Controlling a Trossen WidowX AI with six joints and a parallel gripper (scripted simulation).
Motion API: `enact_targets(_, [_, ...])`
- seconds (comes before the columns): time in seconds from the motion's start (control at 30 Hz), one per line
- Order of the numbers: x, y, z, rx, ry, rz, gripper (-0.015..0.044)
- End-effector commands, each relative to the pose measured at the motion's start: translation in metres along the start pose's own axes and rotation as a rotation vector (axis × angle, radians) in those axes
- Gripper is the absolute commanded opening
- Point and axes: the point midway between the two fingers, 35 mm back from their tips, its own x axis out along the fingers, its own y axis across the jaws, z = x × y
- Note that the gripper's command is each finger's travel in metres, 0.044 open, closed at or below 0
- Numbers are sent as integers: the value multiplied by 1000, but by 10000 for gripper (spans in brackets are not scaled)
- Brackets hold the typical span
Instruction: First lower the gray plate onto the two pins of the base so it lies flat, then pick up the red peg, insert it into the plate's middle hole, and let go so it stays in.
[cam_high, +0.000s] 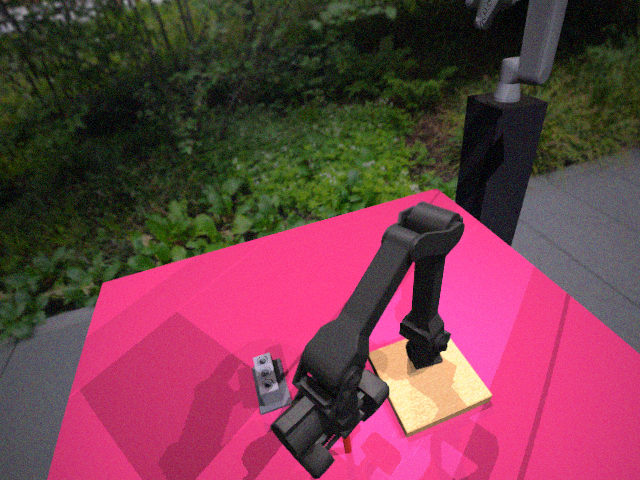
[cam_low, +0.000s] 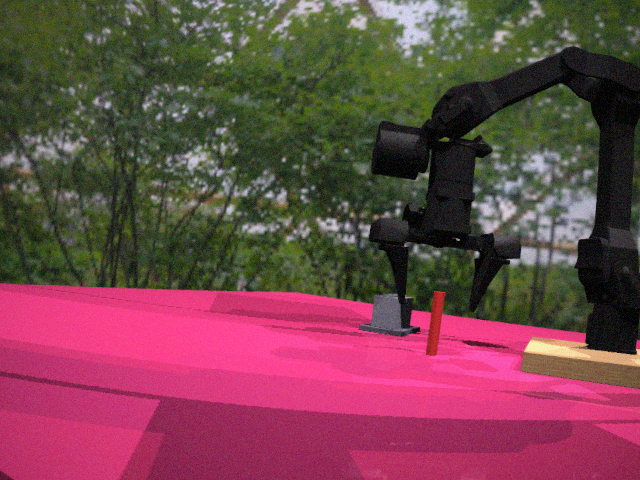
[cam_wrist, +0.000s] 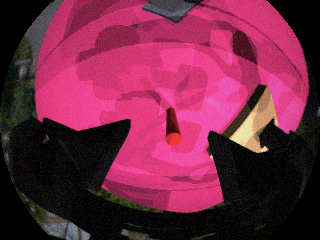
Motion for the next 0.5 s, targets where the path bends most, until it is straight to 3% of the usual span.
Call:
enact_targets(0.0, [9,-1,1,3,-4,-3,440])
enact_targets(0.27, [19,-2,1,3,-4,-3,440])
enact_targets(0.47, [19,-2,1,3,-4,-3,282])
